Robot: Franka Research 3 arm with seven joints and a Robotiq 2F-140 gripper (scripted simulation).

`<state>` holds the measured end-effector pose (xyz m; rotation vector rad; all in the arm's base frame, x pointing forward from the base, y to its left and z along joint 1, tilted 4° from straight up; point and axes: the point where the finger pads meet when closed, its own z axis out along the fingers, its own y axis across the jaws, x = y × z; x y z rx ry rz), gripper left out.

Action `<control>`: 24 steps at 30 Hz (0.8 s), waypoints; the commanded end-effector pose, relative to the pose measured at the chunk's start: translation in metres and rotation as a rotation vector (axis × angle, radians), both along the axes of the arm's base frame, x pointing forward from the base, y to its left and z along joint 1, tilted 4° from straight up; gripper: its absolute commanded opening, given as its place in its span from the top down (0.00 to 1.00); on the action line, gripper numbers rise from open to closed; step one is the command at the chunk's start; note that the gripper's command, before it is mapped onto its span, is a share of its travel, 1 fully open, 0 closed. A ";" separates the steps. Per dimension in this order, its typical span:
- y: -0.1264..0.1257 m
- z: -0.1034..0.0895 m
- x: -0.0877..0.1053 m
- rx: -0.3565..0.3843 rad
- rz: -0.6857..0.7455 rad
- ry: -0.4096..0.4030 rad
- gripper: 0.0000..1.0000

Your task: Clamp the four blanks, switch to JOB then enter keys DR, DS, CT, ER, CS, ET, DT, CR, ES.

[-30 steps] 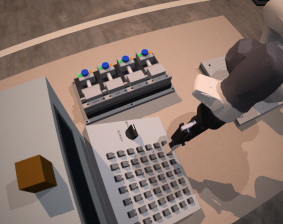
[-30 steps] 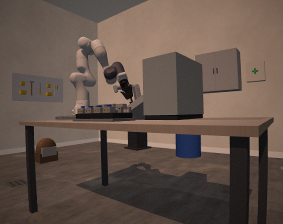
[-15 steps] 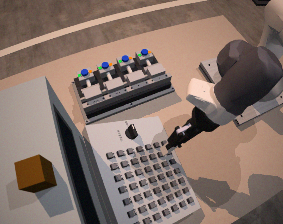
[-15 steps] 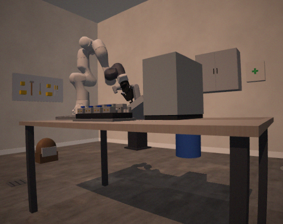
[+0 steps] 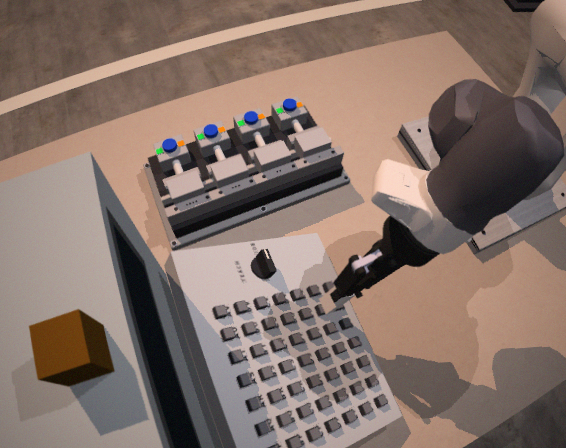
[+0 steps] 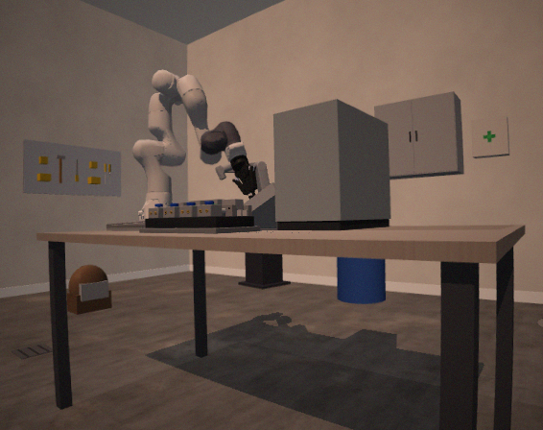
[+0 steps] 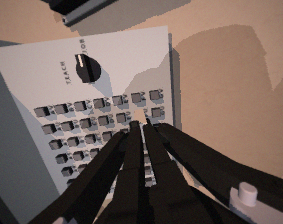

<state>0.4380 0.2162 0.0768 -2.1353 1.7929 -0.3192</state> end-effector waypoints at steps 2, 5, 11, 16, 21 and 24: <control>0.001 0.000 0.001 0.012 -0.034 -0.013 1.00; 0.001 0.000 0.001 0.012 -0.034 -0.013 1.00; 0.001 0.000 0.001 0.012 -0.034 -0.013 1.00; 0.001 0.000 0.001 0.012 -0.034 -0.013 1.00; 0.002 -0.002 0.002 0.012 -0.034 -0.013 1.00; 0.002 -0.004 0.003 0.012 -0.034 -0.013 1.00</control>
